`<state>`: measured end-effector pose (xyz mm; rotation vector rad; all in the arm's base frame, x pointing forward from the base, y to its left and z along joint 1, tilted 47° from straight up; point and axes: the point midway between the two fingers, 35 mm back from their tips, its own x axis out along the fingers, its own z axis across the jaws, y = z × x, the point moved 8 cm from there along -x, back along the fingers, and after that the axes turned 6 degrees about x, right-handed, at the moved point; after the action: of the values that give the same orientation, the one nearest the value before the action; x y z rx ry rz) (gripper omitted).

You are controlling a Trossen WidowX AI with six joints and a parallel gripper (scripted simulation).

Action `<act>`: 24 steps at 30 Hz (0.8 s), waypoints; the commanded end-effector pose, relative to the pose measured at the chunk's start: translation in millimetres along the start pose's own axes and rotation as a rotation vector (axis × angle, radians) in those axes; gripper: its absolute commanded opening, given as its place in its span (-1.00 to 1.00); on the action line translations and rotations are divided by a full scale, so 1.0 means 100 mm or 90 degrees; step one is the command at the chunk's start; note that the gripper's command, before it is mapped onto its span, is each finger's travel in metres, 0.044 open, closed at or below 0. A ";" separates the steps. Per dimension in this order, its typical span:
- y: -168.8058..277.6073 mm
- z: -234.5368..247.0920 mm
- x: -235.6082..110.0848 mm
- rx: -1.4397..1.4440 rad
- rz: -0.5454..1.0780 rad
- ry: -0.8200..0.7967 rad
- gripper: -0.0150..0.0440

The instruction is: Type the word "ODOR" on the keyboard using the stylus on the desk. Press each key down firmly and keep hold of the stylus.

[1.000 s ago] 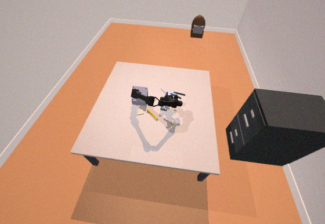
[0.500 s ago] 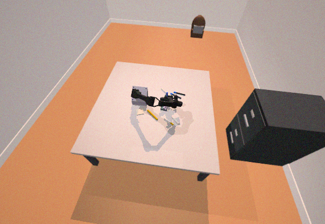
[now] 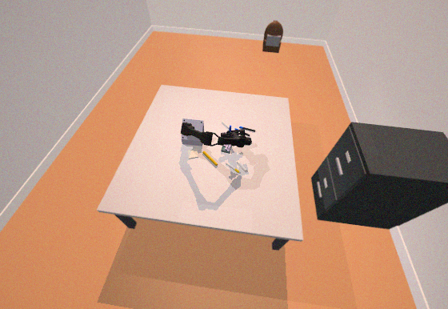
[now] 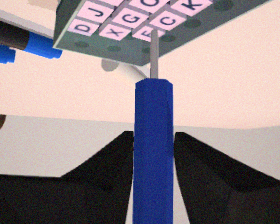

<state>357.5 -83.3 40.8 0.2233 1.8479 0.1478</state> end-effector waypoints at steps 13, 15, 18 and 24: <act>0.14 -0.01 -0.08 -0.008 -0.001 -0.004 -0.43; 0.13 -0.04 -0.10 -0.008 -0.001 -0.004 -0.49; 0.11 -0.13 -0.15 -0.006 0.000 -0.005 -0.49; 0.06 -0.32 -0.25 -0.004 0.002 -0.006 -0.49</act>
<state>340.7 -81.9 66.7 0.2314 1.8432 0.1503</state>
